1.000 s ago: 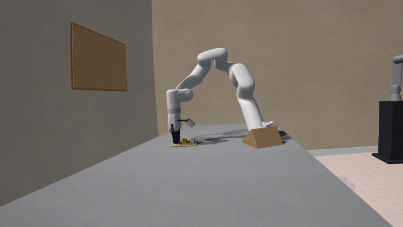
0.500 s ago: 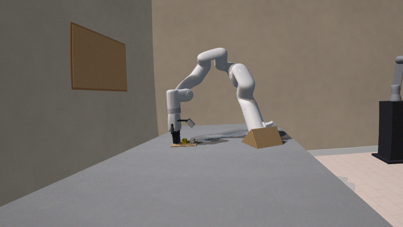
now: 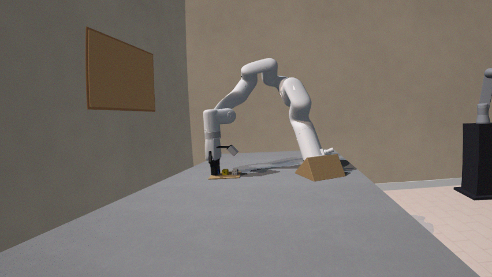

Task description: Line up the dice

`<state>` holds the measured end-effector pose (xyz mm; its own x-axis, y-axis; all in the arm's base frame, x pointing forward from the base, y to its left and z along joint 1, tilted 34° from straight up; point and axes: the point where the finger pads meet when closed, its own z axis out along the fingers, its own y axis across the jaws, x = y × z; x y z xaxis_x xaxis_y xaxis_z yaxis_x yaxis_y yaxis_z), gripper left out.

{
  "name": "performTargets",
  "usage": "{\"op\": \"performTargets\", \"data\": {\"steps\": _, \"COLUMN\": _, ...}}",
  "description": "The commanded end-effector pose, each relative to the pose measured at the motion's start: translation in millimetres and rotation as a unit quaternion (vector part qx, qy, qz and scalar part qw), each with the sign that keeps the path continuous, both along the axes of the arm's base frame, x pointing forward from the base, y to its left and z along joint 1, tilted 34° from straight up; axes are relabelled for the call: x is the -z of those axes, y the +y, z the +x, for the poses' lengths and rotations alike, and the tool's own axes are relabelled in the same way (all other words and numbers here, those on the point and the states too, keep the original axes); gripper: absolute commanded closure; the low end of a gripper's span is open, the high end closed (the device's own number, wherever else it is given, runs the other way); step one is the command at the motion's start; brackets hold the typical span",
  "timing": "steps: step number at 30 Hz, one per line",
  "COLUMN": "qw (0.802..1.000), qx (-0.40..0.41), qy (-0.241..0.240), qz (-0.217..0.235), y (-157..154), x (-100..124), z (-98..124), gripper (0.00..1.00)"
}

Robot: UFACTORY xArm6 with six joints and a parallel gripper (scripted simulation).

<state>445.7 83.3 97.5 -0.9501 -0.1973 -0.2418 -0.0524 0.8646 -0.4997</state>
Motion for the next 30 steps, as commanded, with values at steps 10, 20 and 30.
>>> {"op": "performTargets", "data": {"steps": 10, "qw": 1.0, "qx": -0.001, "qy": -0.001, "qz": 0.001, "y": 0.9, "x": -1.2, "z": 0.9, "gripper": 0.75}}
{"op": "performTargets", "data": {"steps": 20, "qw": 1.0, "qx": -0.001, "qy": -0.001, "qz": 0.001, "y": 0.9, "x": -1.2, "z": 0.9, "gripper": 0.63}}
{"op": "performTargets", "data": {"steps": 30, "qw": 1.0, "qx": -0.001, "qy": -0.001, "qz": 0.001, "y": 0.9, "x": -1.2, "z": 0.9, "gripper": 0.58}}
